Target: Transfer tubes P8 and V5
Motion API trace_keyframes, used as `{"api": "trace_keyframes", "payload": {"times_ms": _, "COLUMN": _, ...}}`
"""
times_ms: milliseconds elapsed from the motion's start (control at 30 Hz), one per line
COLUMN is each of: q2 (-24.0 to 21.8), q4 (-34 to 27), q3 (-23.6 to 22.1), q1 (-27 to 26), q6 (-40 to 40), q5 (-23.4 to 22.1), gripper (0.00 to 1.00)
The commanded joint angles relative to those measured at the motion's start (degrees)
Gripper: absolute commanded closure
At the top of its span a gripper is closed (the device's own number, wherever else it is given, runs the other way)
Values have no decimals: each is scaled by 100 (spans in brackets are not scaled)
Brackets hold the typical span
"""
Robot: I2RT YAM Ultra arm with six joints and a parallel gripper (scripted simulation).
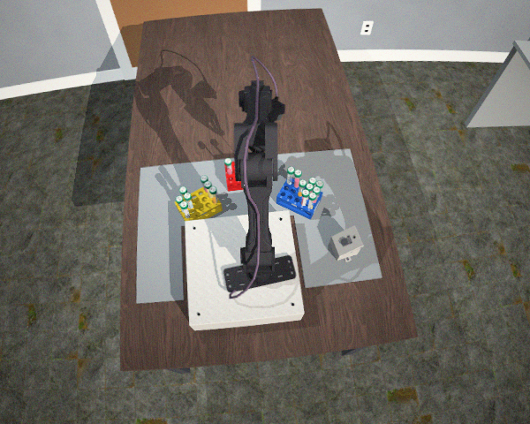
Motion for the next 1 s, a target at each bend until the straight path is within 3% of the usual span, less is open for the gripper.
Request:
{"api": "trace_keyframes", "payload": {"times_ms": 0, "q2": 62, "q4": 110, "q3": 13, "q1": 47, "q6": 31, "q5": 4, "gripper": 100}}
{"api": "trace_keyframes", "payload": {"times_ms": 467, "q2": 98, "q4": 254, "q3": -223, "q1": 56, "q6": 48, "q5": 4, "gripper": 100}}
{"api": "trace_keyframes", "payload": {"times_ms": 567, "q2": 102, "q4": 273, "q3": -33, "q1": 58, "q6": 48, "q5": 3, "gripper": 100}}
{"api": "trace_keyframes", "payload": {"times_ms": 967, "q2": 96, "q4": 392, "q3": -319, "q1": 91, "q6": 58, "q5": -1, "gripper": 100}}
